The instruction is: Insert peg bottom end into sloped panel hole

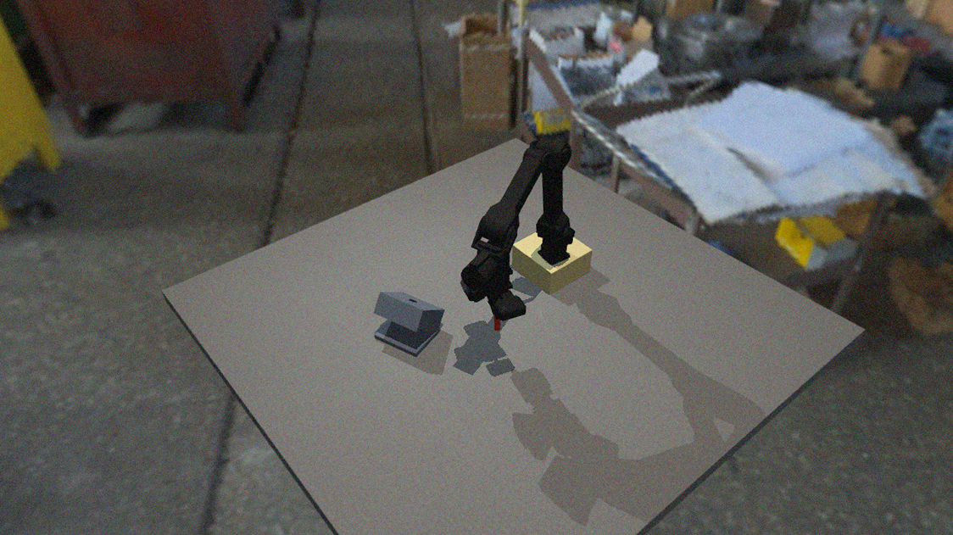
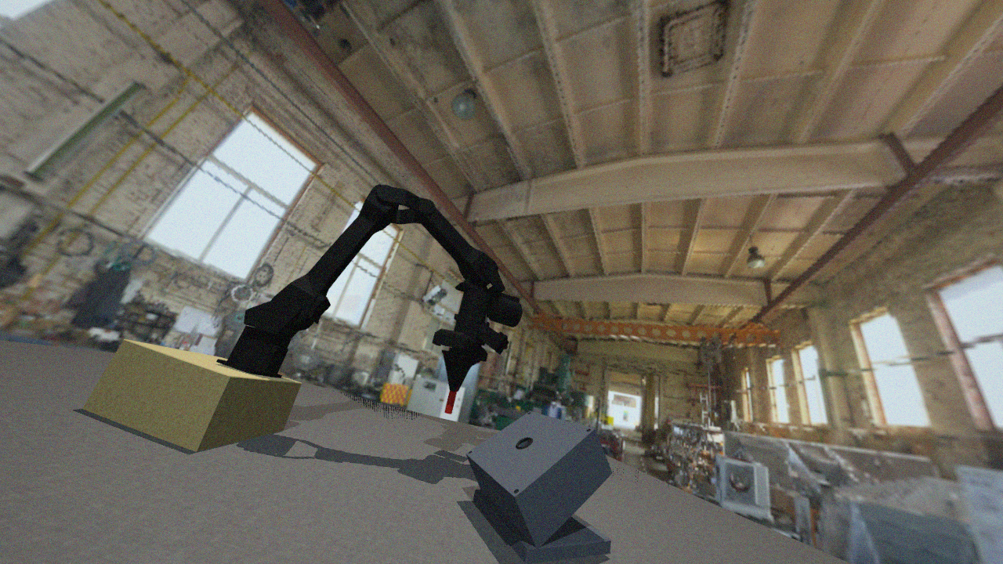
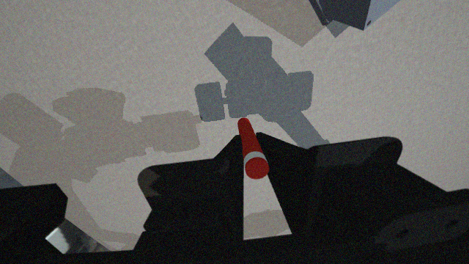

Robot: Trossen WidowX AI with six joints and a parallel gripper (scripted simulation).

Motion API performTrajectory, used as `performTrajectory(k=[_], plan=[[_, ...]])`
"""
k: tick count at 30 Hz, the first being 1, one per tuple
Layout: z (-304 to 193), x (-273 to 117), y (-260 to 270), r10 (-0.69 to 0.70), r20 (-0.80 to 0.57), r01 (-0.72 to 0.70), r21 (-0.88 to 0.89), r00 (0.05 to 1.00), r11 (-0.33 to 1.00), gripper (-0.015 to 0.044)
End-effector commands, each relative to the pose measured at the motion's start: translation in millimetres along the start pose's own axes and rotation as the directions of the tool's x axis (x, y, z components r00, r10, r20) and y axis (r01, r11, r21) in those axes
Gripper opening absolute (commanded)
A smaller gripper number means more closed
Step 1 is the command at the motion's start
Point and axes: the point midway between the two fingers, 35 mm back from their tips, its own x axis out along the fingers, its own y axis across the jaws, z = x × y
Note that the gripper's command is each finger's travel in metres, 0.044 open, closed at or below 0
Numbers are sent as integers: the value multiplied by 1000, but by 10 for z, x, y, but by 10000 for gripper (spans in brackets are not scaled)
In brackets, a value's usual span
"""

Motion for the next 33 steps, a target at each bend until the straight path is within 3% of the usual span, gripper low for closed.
performTrajectory(k=[1, 33], plan=[[32, -9, -42, 16, 0, -16, 34, 1000, 999, 0], [270, -88, -364, 114, 36, -120, 249, 993, 961, 0]])
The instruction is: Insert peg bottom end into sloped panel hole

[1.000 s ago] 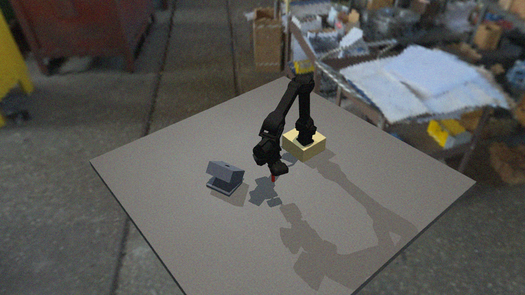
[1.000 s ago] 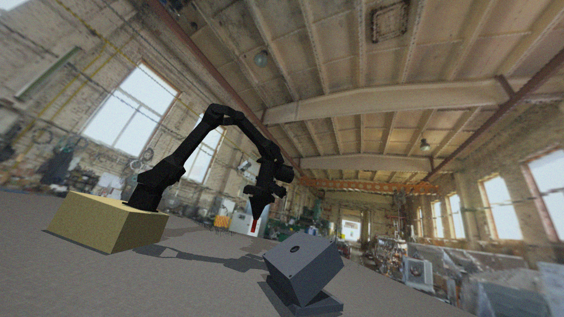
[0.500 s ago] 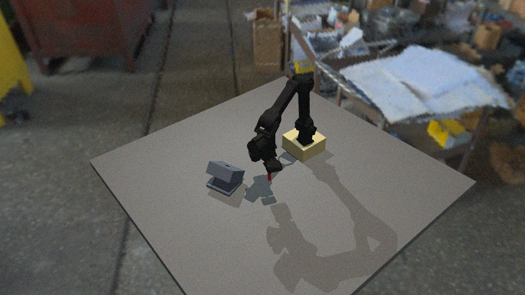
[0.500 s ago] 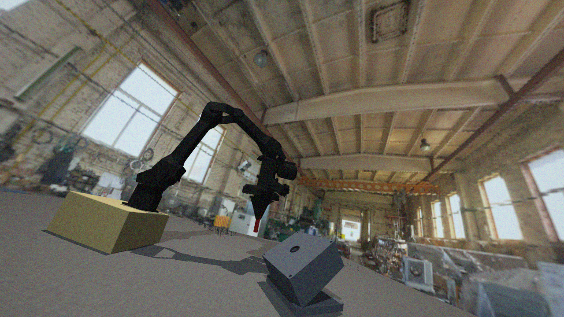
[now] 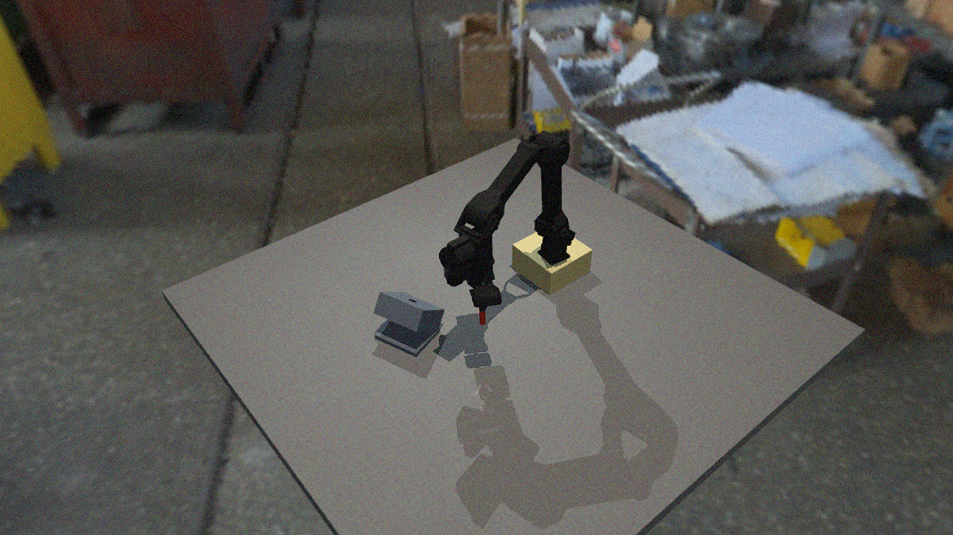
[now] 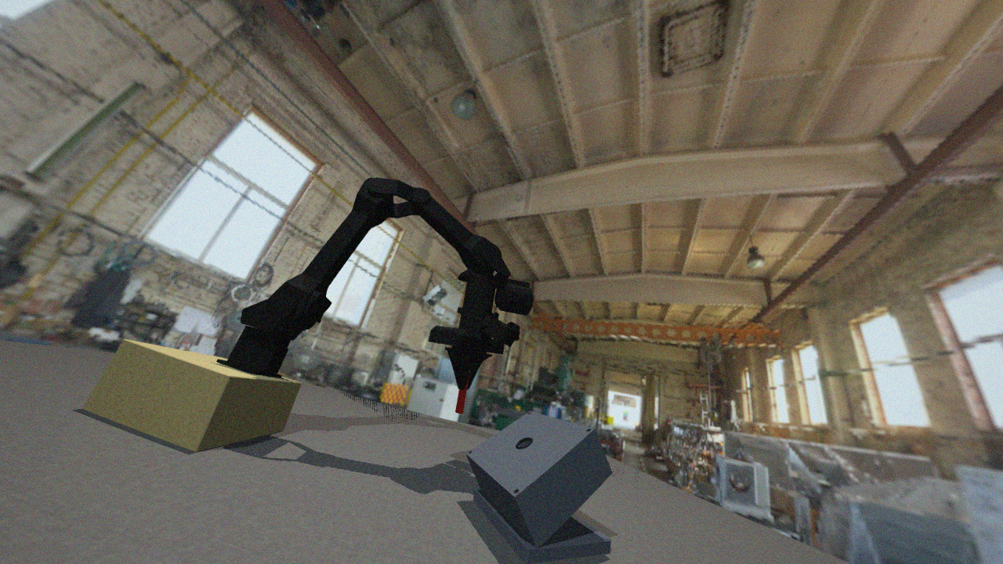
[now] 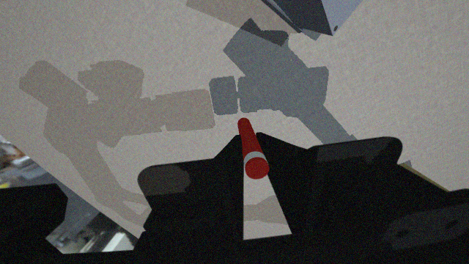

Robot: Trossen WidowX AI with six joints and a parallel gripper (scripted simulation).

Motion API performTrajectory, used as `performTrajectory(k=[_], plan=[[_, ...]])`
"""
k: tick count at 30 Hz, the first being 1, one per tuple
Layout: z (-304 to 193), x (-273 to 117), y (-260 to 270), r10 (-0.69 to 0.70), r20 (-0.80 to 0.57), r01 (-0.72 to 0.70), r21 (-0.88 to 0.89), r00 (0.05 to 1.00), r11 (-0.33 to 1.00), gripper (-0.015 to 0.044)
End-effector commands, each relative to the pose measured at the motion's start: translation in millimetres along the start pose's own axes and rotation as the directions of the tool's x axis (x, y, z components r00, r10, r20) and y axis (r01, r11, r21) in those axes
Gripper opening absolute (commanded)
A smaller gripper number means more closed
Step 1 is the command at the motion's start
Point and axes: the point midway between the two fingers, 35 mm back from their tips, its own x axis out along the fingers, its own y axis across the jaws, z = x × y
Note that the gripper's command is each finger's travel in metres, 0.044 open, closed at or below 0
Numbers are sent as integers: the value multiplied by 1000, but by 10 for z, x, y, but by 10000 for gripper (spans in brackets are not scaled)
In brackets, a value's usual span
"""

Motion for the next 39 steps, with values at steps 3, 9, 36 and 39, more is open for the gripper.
performTrajectory(k=[3, 9, 36, 39], plan=[[51, -18, -58, 22, 2, -22, 47, 1000, 999, 0], [104, -40, -110, 41, 9, -42, 87, 999, 995, 0], [328, -147, -359, 123, 51, -132, 257, 991, 957, 0], [352, -160, -389, 132, 56, -142, 275, 990, 951, 0]])
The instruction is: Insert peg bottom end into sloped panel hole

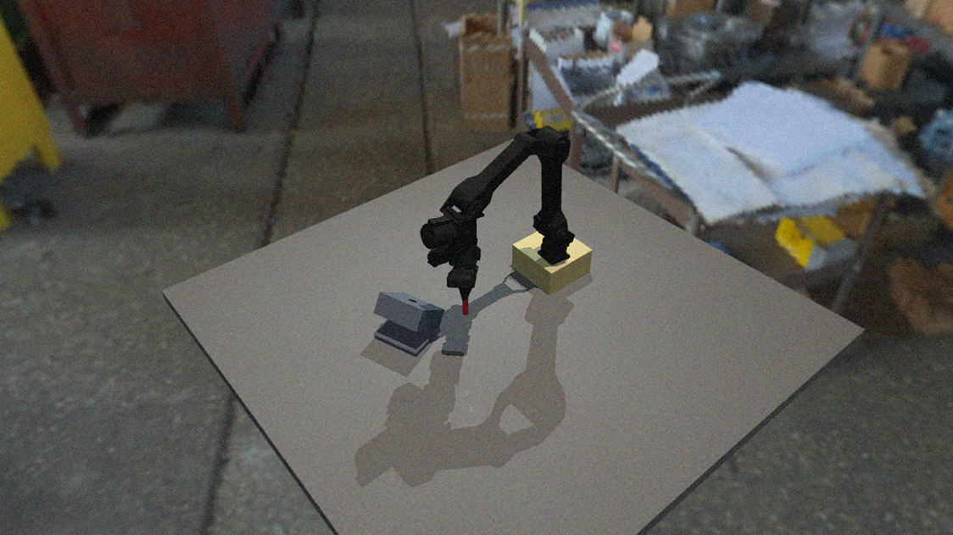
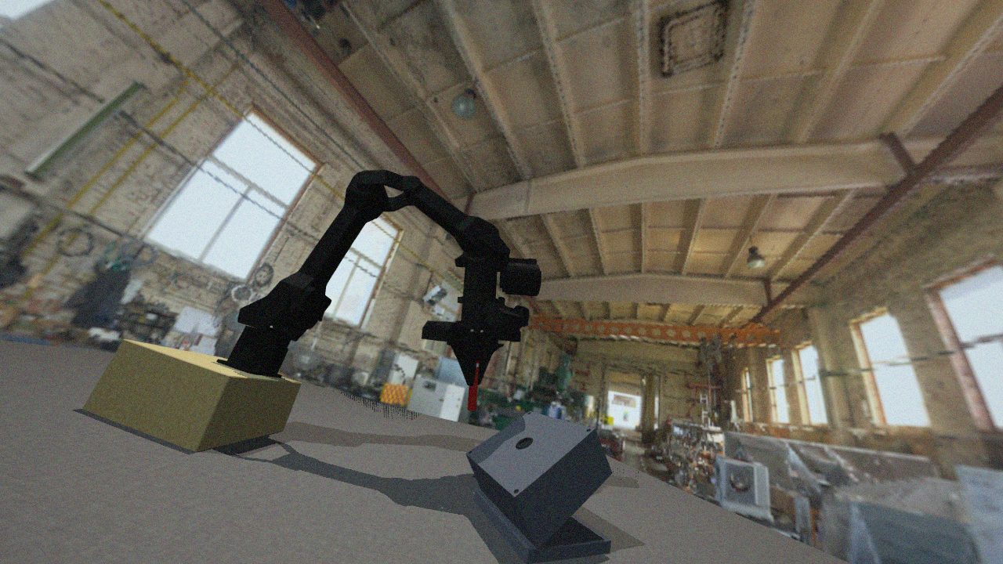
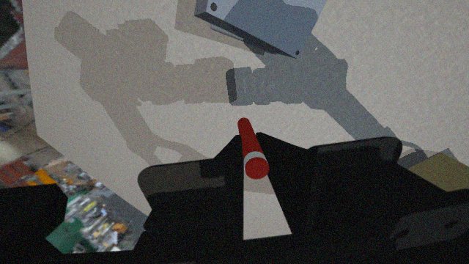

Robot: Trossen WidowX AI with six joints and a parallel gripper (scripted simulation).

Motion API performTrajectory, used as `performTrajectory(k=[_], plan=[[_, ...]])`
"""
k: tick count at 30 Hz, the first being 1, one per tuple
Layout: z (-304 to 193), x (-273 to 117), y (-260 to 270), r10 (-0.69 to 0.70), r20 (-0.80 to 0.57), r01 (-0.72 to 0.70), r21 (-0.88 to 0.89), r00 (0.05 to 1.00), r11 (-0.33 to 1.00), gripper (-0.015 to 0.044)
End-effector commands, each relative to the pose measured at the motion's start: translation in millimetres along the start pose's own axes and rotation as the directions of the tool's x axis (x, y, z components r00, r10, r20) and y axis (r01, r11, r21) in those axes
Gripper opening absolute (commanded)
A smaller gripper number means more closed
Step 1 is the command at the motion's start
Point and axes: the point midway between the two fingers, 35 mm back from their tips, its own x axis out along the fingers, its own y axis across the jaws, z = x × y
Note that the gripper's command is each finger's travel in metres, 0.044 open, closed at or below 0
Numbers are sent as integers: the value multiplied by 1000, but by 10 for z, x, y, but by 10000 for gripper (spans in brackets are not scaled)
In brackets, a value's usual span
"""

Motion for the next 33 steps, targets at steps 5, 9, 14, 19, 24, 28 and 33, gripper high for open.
performTrajectory(k=[5, 9, 14, 19, 24, 28, 33], plan=[[77, -38, -64, 29, 7, -29, 58, 1000, 998, 0], [117, -59, -93, 42, 12, -43, 83, 999, 996, 0], [165, -86, -130, 58, 20, -60, 113, 998, 992, 0], [212, -113, -168, 74, 28, -77, 144, 997, 987, 0], [259, -141, -207, 90, 38, -95, 173, 995, 980, 0], [295, -163, -239, 102, 45, -109, 196, 994, 974, 0], [340, -192, -279, 117, 55, -127, 225, 992, 966, 0]])
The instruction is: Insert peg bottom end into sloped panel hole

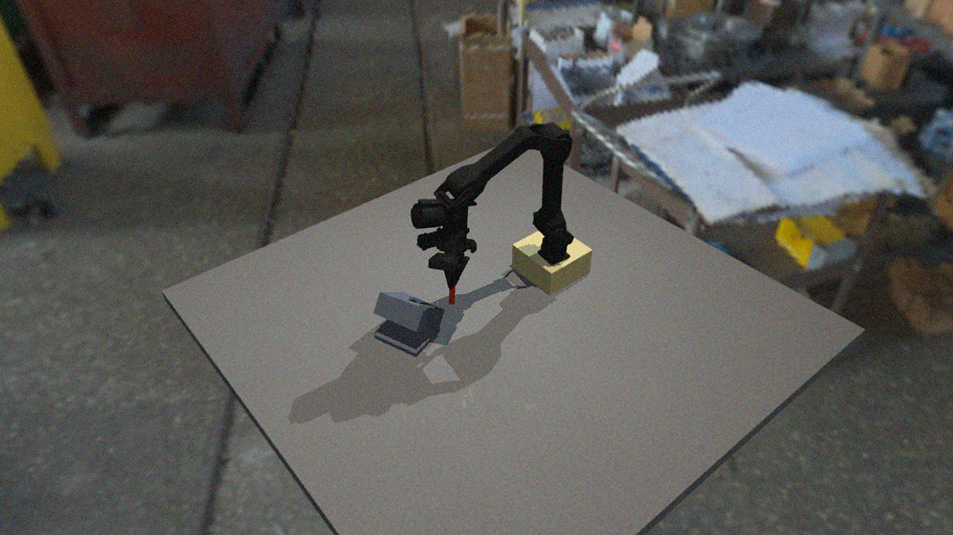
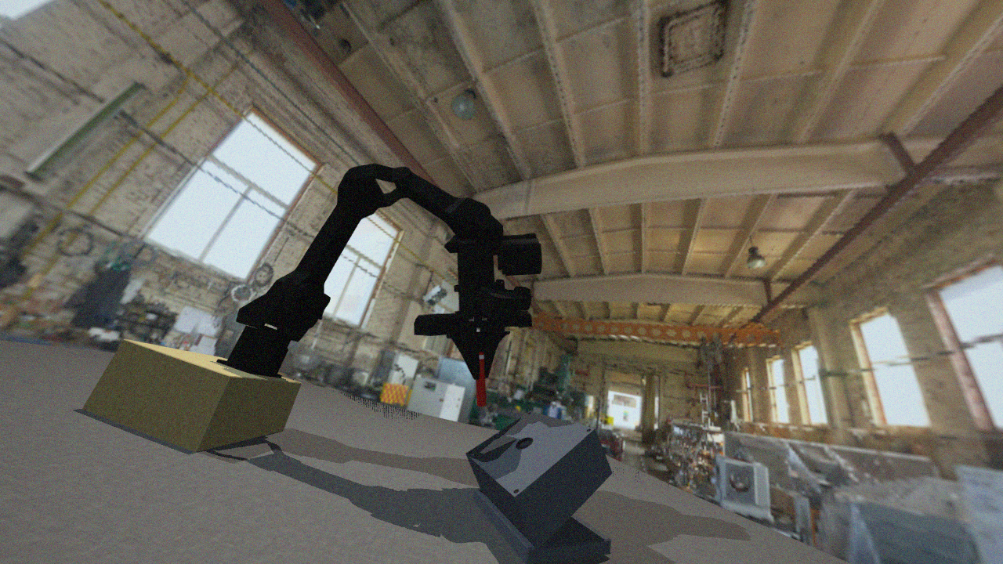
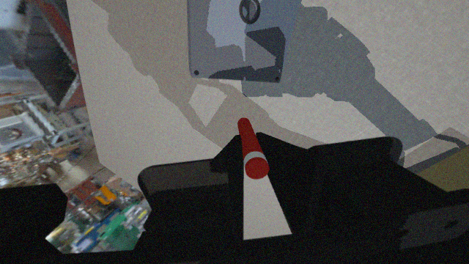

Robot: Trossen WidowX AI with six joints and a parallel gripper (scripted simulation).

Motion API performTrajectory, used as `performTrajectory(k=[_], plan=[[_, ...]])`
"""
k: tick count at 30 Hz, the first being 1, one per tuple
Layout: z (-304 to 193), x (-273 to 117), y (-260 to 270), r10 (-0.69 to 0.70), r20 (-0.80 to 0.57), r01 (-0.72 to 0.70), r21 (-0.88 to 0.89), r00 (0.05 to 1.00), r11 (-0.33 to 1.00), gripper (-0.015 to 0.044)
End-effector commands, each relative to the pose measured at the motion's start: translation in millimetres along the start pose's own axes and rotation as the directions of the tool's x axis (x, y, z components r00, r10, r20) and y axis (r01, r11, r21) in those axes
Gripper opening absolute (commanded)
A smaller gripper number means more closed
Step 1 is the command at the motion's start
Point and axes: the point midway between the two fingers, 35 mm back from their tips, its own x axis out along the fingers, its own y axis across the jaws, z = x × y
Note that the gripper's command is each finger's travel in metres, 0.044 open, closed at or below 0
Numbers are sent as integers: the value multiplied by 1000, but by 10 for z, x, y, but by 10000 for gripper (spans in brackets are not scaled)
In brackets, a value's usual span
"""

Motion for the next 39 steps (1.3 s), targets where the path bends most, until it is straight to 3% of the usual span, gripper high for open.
performTrajectory(k=[1, 39], plan=[[40, -24, -31, 16, 3, -16, 31, 1000, 999, 0], [414, -278, -273, 139, 76, -153, 242, 987, 958, 0]])
